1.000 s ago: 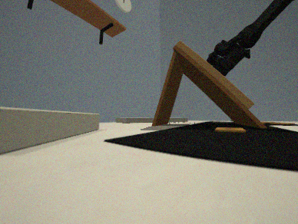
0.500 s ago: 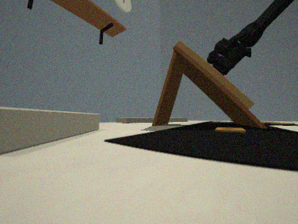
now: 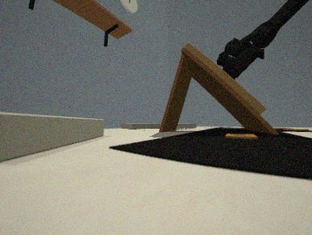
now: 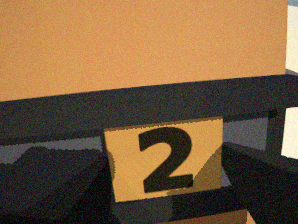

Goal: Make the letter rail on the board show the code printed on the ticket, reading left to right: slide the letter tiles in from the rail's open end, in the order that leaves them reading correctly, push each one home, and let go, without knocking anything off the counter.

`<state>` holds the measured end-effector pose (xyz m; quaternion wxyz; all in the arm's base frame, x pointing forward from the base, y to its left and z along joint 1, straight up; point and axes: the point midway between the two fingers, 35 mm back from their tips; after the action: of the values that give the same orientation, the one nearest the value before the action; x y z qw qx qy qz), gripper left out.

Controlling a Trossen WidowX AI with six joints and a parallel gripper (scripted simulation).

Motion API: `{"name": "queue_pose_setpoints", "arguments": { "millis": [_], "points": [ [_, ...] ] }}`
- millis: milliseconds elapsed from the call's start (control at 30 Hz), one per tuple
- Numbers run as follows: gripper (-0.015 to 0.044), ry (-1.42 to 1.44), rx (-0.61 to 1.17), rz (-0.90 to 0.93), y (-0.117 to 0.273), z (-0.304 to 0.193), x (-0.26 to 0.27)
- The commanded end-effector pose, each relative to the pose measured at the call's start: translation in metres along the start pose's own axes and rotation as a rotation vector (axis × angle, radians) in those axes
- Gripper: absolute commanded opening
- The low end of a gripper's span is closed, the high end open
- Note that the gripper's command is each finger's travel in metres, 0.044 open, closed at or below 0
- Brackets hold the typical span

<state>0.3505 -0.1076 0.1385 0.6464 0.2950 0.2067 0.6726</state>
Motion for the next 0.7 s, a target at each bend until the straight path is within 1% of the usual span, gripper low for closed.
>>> {"name": "queue_pose_setpoints", "arguments": {
  "millis": [0, 667],
  "points": [
    [0.0, 0.0, -0.004, -0.002, 0.001, -0.001, 0.004],
    [0.0, -0.001, -0.004, -0.001, 0.001, -0.003, 0.018]
  ]
}}
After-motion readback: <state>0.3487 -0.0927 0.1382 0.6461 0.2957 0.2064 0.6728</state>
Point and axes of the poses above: the point midway between the two fingers, 35 mm back from their tips, its own y axis back along the fingers, its own x axis across the jaws, z = x × y, and after that the axes turned 11 degrees about -y, right-handed
